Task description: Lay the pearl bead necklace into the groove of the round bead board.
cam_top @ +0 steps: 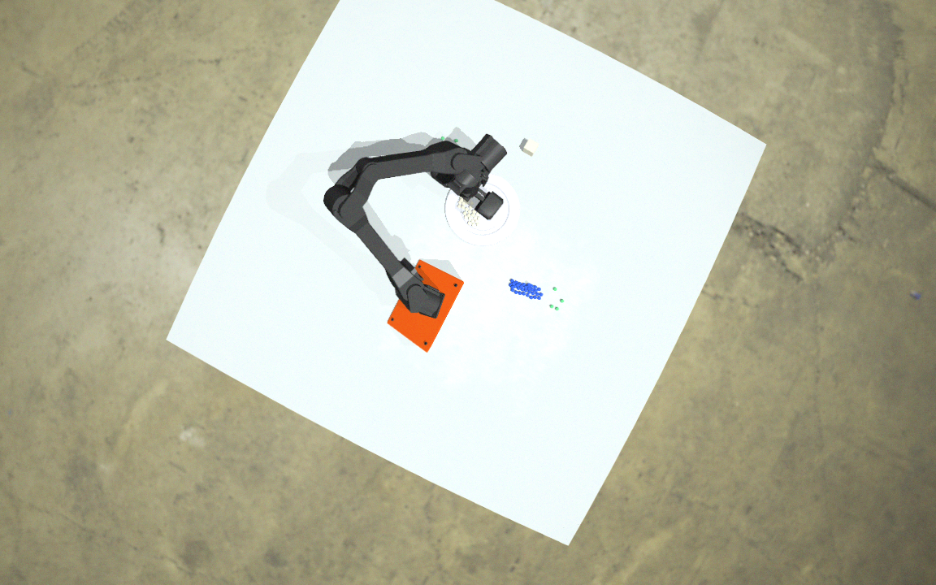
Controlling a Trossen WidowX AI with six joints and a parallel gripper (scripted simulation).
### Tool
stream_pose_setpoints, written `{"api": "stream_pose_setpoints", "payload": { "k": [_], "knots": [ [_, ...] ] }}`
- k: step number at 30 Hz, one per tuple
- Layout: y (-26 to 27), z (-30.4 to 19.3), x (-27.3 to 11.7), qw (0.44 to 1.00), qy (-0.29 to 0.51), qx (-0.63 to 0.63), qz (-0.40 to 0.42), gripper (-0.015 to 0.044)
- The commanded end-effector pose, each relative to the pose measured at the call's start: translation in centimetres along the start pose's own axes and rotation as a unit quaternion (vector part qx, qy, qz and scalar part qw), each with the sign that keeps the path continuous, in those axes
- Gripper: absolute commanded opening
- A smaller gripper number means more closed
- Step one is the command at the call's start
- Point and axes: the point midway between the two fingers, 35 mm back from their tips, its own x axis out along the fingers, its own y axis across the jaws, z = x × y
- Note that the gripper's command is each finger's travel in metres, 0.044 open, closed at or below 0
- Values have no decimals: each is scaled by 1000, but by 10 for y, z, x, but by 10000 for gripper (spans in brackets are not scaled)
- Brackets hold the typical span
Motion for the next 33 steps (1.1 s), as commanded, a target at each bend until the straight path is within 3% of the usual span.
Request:
{"api": "stream_pose_setpoints", "payload": {
  "k": [1, 33],
  "knots": [
    [4, 1, -3, 1000, -2, 28, 1, 380],
    [4, 1, 36, 1000, -2, 28, 2, 380]
  ]
}}
